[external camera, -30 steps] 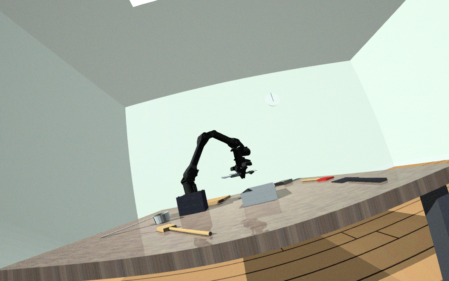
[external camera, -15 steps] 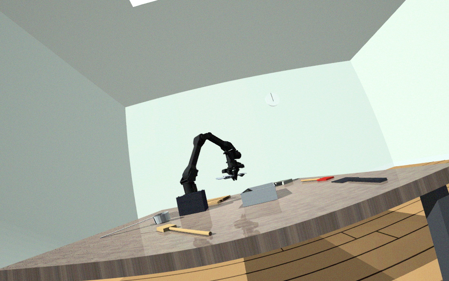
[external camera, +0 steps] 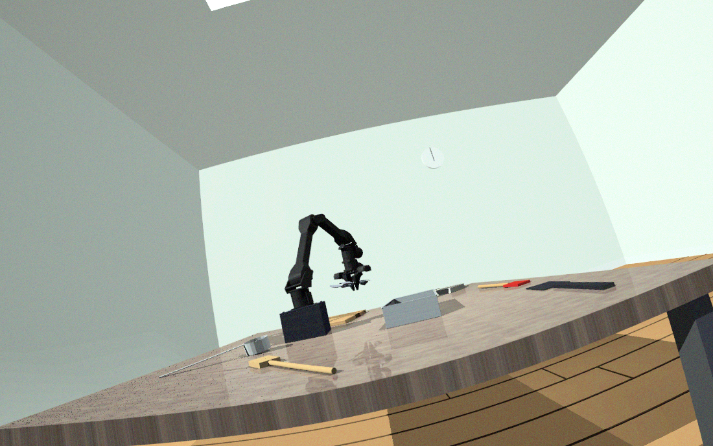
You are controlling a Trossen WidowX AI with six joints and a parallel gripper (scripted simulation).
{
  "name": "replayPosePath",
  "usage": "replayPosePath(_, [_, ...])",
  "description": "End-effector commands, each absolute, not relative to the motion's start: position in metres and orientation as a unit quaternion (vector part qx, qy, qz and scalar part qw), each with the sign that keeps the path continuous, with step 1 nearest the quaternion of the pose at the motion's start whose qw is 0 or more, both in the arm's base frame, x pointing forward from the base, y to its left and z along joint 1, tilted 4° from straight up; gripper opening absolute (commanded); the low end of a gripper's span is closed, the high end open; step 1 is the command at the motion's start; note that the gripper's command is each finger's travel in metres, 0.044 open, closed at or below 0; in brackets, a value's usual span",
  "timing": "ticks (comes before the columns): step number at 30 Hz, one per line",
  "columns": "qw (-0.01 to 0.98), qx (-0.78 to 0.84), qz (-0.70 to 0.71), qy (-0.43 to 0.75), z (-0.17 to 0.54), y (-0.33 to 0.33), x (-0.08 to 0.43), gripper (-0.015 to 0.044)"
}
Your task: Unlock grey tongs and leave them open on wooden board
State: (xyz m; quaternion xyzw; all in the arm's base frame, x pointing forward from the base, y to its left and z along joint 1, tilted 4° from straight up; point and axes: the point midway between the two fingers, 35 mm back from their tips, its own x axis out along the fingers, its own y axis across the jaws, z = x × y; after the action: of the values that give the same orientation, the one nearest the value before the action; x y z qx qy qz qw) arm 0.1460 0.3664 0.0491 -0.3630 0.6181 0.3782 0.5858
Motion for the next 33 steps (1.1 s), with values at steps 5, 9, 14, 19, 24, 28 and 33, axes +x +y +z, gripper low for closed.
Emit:
replayPosePath(5, [0.567,-0.392,0.420,0.590,0.057,0.380,0.096,-0.0150])
replayPosePath(9, [0.553,-0.410,0.440,0.576,0.059,0.385,0.069,-0.0150])
replayPosePath(14, [0.535,-0.432,0.465,0.558,0.060,0.387,0.035,-0.0150])
replayPosePath(19, [0.518,-0.450,0.485,0.543,0.061,0.387,0.006,-0.0150])
replayPosePath(24, [0.517,-0.451,0.486,0.542,0.061,0.387,0.005,-0.0150])
replayPosePath(28, [0.525,-0.445,0.492,0.533,0.061,0.389,0.005,-0.0150])
replayPosePath(33, [0.547,-0.427,0.512,0.507,0.060,0.393,0.005,-0.0150])
